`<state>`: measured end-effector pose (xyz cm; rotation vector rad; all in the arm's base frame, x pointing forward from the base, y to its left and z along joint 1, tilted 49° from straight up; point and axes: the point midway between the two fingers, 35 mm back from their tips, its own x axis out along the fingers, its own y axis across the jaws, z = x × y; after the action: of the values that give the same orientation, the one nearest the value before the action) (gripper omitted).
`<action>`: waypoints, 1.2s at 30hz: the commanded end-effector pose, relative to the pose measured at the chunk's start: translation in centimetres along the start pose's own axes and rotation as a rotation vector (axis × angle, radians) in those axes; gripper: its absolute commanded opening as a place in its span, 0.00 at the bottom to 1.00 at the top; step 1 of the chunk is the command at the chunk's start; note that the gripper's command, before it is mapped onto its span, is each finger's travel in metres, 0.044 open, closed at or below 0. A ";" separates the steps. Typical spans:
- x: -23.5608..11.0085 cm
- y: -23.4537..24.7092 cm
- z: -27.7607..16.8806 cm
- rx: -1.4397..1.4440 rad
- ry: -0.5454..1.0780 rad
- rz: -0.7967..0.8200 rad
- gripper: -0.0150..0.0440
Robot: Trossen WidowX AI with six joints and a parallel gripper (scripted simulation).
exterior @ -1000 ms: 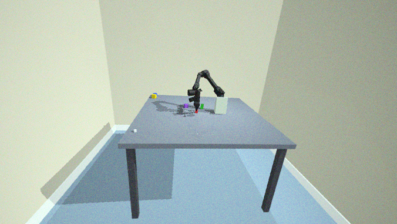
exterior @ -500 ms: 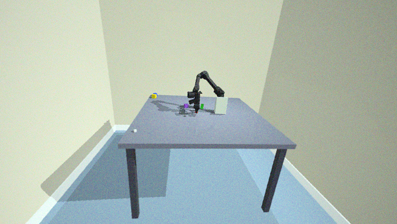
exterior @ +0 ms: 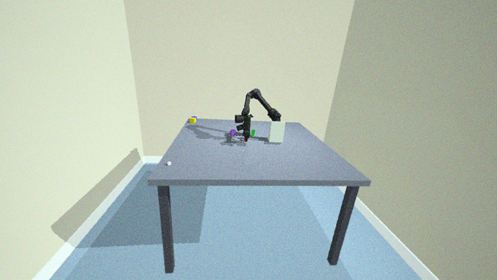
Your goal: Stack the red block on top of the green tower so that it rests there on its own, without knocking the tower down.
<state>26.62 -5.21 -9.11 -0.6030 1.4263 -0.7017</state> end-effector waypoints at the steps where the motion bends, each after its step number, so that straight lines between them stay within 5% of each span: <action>1: 0.0 0.0 0.0 -0.006 -0.002 -0.004 0.87; 10: 0.0 0.0 0.0 -0.006 -0.002 -0.004 0.47; 17: 0.0 0.0 0.0 -0.006 -0.002 -0.004 0.39; 20: -0.5 0.0 0.0 -0.006 -0.002 -0.003 0.25; 36: -7.8 0.1 0.1 -0.006 -0.002 0.001 0.25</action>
<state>26.37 -0.38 -4.85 -0.6206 1.4361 -0.6980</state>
